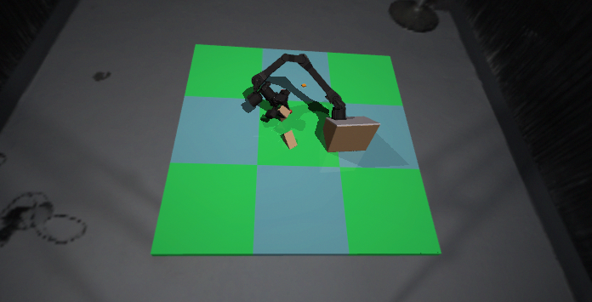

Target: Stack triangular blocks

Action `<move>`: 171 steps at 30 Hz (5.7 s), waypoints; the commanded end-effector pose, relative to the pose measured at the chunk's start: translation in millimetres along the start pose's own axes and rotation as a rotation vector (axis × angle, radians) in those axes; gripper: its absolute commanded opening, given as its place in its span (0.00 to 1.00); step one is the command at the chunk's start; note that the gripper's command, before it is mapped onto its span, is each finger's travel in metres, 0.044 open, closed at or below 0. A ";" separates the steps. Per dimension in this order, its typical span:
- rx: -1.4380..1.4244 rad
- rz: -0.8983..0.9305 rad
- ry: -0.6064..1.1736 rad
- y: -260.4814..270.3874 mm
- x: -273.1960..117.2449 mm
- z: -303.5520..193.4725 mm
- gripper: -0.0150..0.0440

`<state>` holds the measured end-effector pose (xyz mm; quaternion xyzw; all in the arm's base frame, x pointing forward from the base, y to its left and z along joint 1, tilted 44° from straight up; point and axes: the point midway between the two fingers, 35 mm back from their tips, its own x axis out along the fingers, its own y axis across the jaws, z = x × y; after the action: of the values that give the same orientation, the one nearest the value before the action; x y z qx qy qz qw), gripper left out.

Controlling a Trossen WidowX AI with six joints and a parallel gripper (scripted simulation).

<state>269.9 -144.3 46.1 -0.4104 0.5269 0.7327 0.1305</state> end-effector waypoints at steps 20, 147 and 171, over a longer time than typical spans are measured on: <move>-0.005 0.000 -0.007 0.0 0.0 0.9 0.25; 2.673 -1.732 -0.277 -7.1 37.7 32.5 1.00; 2.777 -1.803 -0.298 -4.4 64.7 5.8 1.00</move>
<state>232.7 -148.8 0.0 0.0751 -0.3291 0.5346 -0.7747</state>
